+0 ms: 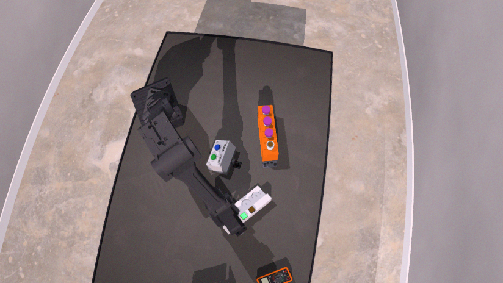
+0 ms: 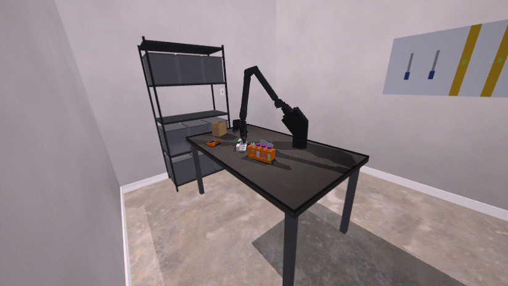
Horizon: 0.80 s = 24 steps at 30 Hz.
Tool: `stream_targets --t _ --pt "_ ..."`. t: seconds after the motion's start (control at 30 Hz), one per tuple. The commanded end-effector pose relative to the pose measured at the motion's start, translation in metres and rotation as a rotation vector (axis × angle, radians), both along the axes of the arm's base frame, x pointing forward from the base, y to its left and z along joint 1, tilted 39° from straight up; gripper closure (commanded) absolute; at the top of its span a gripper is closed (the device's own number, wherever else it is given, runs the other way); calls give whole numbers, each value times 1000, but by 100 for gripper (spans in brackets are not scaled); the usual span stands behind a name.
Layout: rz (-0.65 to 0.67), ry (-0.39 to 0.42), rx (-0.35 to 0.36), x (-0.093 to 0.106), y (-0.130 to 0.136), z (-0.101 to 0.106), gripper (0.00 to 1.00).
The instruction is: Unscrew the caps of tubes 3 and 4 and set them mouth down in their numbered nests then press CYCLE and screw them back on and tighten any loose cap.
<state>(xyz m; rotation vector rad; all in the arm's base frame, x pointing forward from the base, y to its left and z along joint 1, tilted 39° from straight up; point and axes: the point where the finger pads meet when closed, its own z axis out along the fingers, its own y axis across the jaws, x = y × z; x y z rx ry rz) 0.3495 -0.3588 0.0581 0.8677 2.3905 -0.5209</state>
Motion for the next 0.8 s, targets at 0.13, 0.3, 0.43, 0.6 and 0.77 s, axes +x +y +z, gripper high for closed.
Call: stream_targets --t 0.13,0.3,0.43,0.6,0.77 --pt "7 -11 -15 6 -8 1 53" --pt "1 -12 -16 6 -13 0 53" --pt "-1 -12 -16 6 -14 0 53" --pt "2 -12 -16 8 -14 -2 53" --pt "0 -12 -15 7 -16 -5 53"
